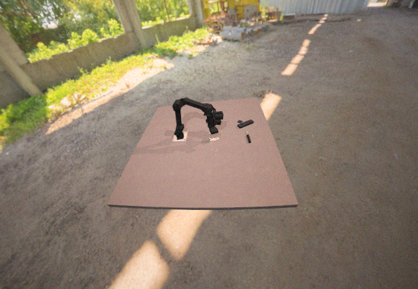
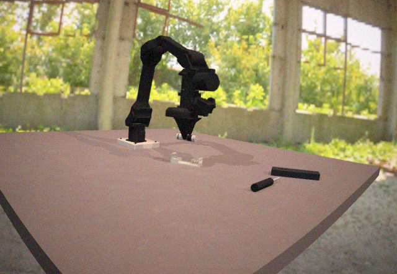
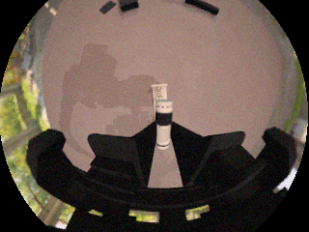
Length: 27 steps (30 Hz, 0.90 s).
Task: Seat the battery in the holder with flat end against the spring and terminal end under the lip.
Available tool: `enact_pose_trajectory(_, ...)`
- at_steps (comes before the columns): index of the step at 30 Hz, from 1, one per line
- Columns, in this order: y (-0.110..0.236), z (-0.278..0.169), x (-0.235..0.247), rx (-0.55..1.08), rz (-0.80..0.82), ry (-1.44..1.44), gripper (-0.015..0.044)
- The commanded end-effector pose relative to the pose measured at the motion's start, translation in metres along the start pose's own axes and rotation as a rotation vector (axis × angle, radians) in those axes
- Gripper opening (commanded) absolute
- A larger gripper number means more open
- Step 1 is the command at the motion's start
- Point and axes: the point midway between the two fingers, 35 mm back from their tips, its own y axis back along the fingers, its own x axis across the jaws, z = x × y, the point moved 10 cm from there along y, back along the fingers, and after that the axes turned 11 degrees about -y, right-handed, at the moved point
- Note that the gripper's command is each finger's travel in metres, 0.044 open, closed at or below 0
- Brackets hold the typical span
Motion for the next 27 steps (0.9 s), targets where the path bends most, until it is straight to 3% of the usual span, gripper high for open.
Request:
enact_pose_trajectory(1,-0.002,0.005,0.002,0.011,-0.001,0.092,0.0062)
enact_pose_trajectory(7,-0.003,0.005,0.002,0.022,-0.004,0.094,0.0062)
enact_pose_trajectory(21,-0.043,0.022,0.006,0.257,-0.055,0.075,0.0062)
enact_pose_trajectory(27,-0.046,0.024,0.006,0.279,-0.057,0.074,0.0062)
